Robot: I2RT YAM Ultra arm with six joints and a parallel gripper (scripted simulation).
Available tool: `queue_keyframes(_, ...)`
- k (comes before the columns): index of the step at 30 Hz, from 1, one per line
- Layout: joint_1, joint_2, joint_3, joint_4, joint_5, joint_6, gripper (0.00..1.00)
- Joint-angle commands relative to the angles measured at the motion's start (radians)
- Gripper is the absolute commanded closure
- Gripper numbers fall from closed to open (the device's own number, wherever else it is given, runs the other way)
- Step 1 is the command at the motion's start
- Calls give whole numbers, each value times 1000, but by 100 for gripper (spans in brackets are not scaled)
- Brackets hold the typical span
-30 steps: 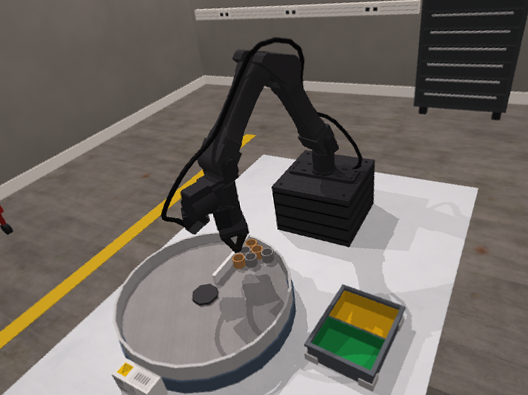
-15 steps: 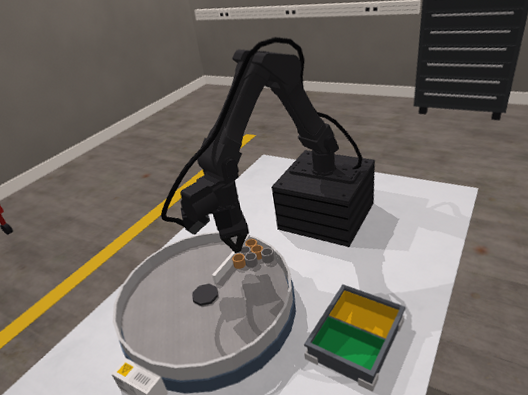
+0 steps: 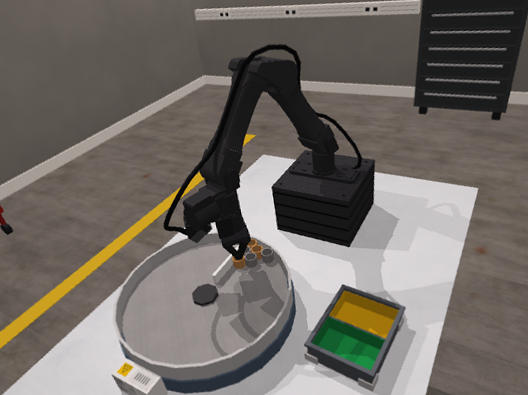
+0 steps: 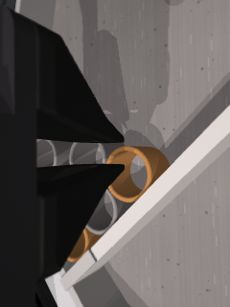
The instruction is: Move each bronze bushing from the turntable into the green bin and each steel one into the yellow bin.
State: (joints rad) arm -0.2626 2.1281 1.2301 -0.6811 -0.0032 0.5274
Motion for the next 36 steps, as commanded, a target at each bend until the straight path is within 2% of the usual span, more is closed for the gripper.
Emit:
queue_keyframes(1,-4,-31,24,22,-5,-7,88)
queue_keyframes(30,-4,-21,25,11,-5,-7,88)
queue_keyframes(36,-6,-29,-9,22,-5,-8,88)
